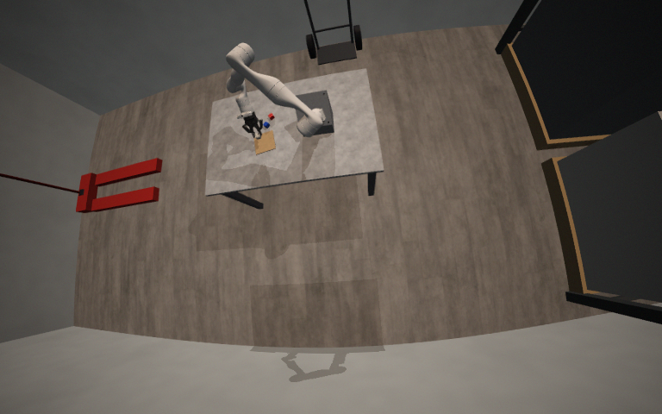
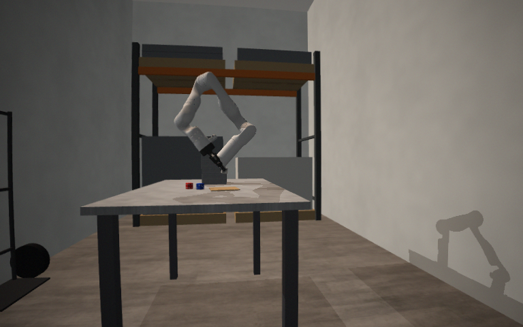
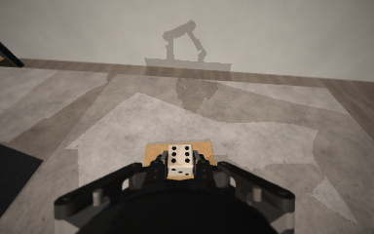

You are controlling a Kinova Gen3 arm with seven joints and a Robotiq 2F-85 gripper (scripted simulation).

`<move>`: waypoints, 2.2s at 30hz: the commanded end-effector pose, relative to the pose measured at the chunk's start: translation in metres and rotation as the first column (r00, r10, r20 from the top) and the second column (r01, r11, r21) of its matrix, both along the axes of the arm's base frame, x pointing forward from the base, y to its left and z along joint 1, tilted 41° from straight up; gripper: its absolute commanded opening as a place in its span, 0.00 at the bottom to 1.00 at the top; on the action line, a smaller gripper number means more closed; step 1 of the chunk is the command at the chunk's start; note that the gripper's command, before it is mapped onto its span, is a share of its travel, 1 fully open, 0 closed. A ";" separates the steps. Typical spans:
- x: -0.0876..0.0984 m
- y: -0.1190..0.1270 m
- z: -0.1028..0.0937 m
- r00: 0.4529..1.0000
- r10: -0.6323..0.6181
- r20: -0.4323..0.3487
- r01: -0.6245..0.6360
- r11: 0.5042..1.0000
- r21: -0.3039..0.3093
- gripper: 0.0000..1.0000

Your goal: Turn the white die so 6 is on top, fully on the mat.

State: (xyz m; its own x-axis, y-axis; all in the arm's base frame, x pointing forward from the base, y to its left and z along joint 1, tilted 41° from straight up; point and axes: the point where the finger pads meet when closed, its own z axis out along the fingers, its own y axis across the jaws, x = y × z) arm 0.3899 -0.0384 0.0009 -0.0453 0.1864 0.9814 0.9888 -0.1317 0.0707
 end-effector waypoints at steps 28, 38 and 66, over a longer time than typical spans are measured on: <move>0.000 0.001 -0.009 1.000 -0.003 0.008 0.002 0.993 0.115 0.26; 0.000 0.004 -0.013 1.000 -0.003 0.008 0.002 0.993 0.115 0.26; 0.006 0.029 -0.041 1.000 -0.003 0.008 0.002 0.993 0.115 0.26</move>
State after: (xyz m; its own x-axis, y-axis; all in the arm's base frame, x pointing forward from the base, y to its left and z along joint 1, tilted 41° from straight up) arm 0.3955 -0.0135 -0.0376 -0.0547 0.0775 0.9955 0.9873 -0.1444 0.0655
